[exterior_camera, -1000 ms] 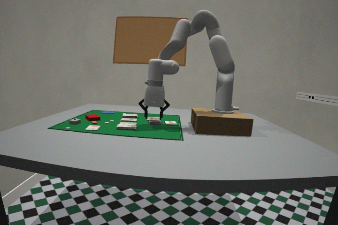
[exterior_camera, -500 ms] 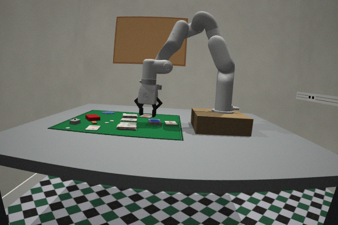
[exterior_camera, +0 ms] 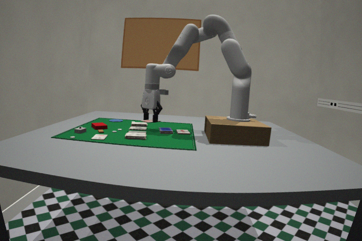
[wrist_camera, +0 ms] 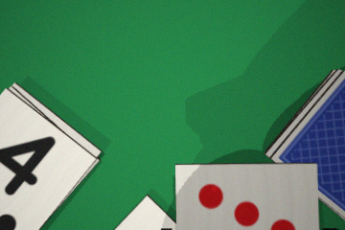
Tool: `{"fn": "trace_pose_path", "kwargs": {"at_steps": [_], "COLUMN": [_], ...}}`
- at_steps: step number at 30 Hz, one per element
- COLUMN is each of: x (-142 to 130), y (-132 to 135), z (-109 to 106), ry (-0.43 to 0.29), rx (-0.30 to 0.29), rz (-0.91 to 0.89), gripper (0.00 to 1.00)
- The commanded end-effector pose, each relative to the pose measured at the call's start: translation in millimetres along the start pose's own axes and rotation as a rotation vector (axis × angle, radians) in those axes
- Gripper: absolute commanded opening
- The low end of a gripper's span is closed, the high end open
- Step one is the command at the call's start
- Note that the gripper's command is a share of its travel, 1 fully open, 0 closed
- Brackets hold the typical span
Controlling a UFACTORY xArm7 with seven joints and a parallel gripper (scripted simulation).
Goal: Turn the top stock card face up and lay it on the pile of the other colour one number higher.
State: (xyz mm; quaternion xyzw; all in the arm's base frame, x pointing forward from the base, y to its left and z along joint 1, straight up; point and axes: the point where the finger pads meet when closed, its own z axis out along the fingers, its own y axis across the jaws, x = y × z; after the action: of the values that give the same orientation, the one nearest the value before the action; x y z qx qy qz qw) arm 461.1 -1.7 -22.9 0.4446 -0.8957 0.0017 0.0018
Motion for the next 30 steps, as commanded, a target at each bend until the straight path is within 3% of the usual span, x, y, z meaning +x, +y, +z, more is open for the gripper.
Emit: {"fn": "trace_pose_path", "kwargs": {"at_steps": [1, 19, 30], "x": [4, 22, 27], "y": [-24, -97, -119], "z": [-2, -5, -7], "ry": [0.001, 0.000, 0.000], "rx": [0.003, 0.003, 0.003], "rz": [0.121, 0.507, 0.627], "gripper": [0.74, 0.74, 0.74]}}
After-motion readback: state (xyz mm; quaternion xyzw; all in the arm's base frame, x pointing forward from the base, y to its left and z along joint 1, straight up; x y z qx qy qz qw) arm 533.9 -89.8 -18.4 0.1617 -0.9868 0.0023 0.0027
